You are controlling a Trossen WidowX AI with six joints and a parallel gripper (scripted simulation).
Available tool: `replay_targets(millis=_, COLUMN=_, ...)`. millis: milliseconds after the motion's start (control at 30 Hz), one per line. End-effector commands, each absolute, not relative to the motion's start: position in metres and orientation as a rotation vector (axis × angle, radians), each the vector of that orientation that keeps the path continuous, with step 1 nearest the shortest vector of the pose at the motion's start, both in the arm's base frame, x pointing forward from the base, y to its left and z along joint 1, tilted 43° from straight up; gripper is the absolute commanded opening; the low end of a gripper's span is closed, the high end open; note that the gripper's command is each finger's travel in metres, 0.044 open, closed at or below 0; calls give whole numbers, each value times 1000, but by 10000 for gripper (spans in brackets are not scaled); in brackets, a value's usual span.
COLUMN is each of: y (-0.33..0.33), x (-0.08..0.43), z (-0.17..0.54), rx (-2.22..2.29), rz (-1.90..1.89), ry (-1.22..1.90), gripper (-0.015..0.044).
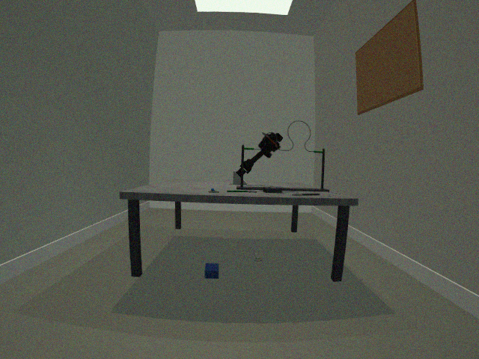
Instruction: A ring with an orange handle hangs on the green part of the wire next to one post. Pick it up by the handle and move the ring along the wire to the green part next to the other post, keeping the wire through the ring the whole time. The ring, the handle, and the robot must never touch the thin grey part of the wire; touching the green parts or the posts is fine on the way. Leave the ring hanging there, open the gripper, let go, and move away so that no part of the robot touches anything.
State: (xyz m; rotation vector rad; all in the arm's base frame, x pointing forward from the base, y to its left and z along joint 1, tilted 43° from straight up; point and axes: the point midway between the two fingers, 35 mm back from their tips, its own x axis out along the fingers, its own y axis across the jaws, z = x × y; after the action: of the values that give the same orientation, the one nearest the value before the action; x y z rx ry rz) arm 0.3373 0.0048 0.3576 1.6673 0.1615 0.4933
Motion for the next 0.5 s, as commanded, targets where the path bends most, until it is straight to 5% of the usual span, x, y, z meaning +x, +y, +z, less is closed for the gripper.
replay_targets(millis=0, y=3, x=337, z=363, rx=1745, rz=511, ry=135, gripper=-150)
replay_targets(millis=467, y=-4, x=335, z=384, rx=2046, rz=596, ry=45, gripper=-150)
